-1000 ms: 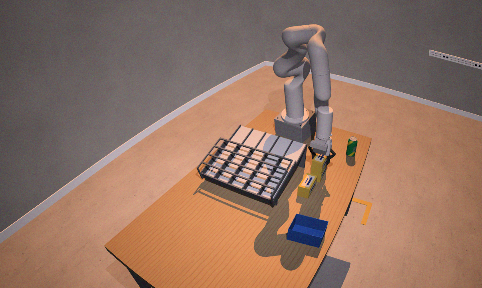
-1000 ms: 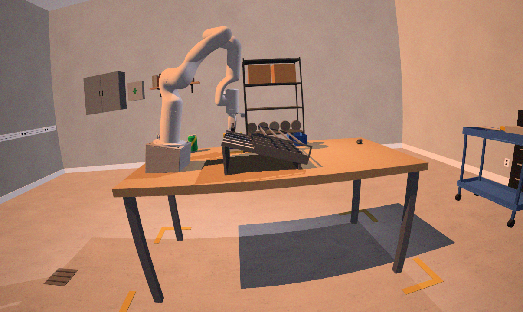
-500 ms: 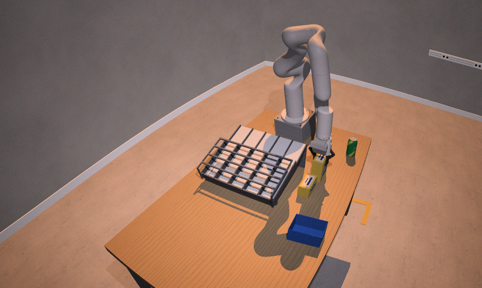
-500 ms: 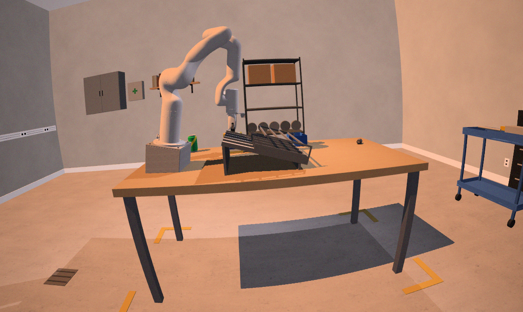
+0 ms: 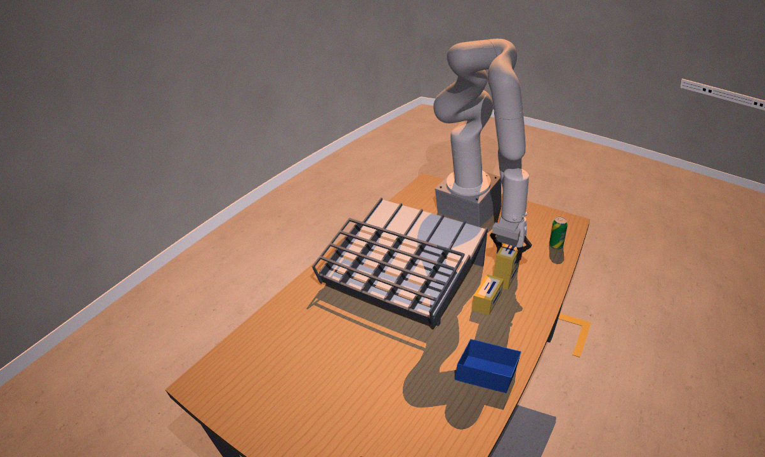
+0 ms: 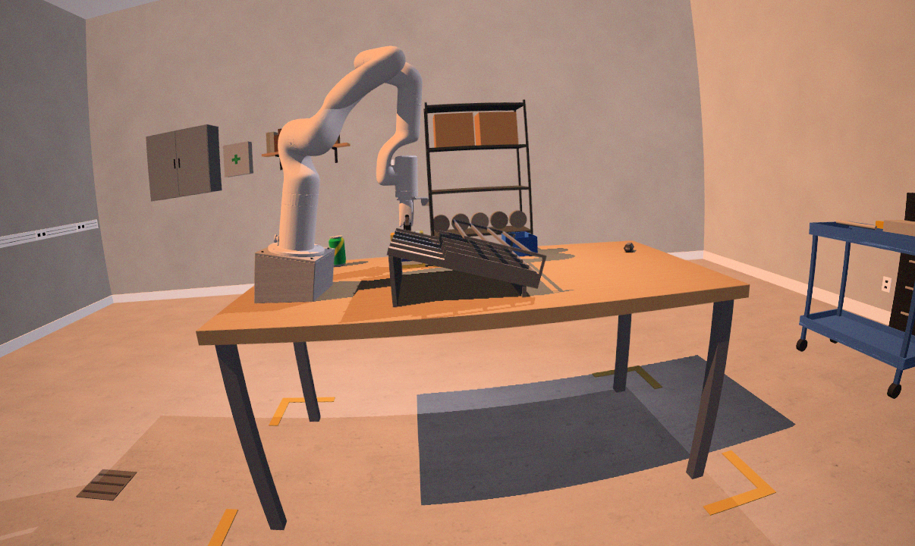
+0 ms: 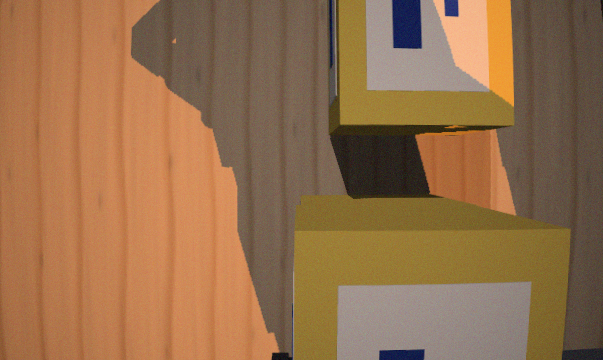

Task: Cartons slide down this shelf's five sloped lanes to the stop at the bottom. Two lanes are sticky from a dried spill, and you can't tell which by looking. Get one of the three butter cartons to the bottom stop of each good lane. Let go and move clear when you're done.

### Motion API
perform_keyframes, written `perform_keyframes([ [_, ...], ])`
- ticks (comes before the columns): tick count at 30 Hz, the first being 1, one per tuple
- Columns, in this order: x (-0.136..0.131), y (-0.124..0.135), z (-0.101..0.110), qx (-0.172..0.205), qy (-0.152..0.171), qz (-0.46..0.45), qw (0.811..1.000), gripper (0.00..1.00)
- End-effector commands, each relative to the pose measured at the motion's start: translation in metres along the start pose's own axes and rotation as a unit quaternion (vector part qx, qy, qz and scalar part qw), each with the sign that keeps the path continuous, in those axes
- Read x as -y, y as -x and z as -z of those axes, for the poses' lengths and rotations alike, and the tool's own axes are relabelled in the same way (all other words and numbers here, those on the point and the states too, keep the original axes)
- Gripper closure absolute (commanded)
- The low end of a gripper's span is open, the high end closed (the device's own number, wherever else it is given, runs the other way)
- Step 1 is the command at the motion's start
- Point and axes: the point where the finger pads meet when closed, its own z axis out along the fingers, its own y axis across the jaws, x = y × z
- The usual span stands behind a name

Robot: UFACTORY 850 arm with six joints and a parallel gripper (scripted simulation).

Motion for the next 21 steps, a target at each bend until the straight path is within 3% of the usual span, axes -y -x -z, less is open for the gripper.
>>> perform_keyframes([
  [1,0.001,-0.001,0.0,-0.001,-0.001,0.0,1.0,1.0],
  [5,0.001,-0.001,0.0,-0.001,-0.001,0.0,1.0,1.0],
  [6,0.001,0.002,0.07,0.0,-0.001,0.0,1.0,1.0],
  [9,0.001,0.003,0.076,0.0,-0.001,0.0,1.0,1.0],
  [11,0.001,0.004,0.099,0.0,-0.001,0.0,1.0,1.0],
  [21,0.001,0.004,0.1,0.0,-0.001,0.0,1.0,1.0],
])
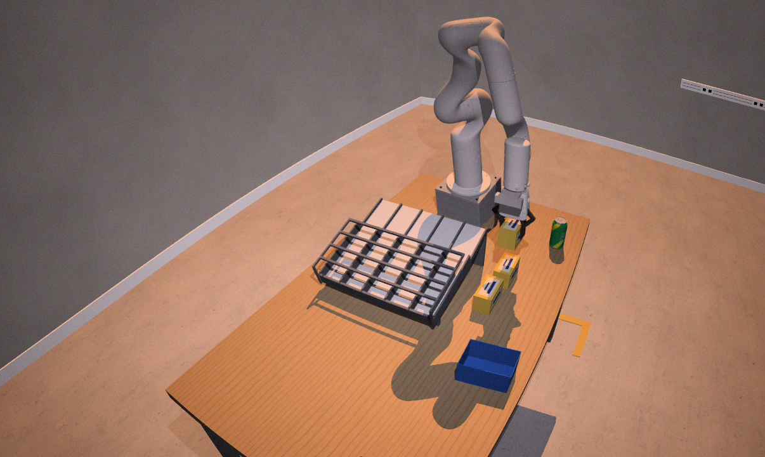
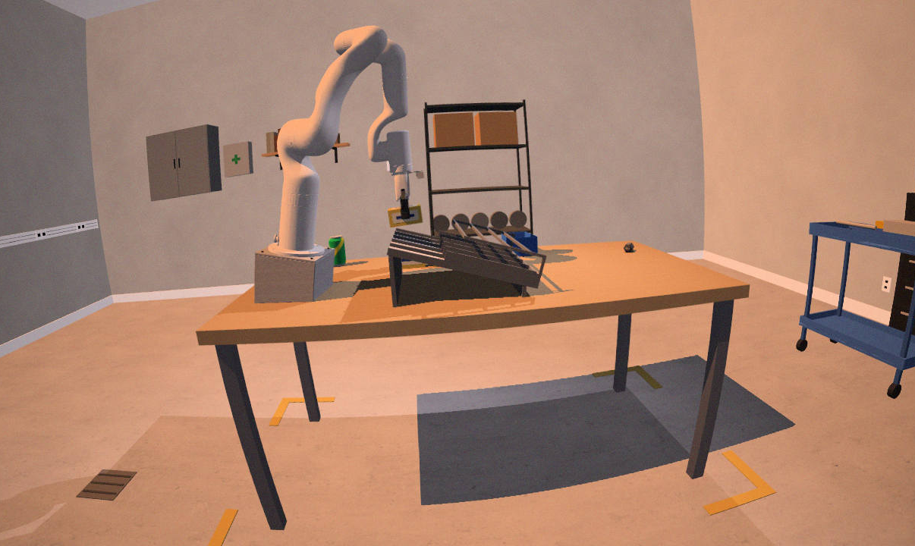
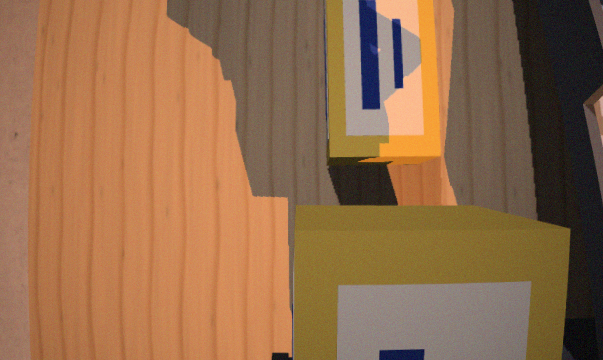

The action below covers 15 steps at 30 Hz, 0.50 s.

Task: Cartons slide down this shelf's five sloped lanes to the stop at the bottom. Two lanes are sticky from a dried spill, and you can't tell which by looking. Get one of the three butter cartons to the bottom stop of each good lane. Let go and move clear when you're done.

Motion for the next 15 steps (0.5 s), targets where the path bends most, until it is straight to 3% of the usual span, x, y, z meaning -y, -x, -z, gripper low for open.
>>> perform_keyframes([
  [1,0.0006,-0.0017,0.0029,0.039,0.015,0.003,0.999,1.0],
  [2,0.0017,-0.0017,0.0034,0.018,0.016,0.001,1.0,1.0],
  [15,0.0017,-0.0017,0.0034,0.018,0.016,0.001,1.0,1.0],
])
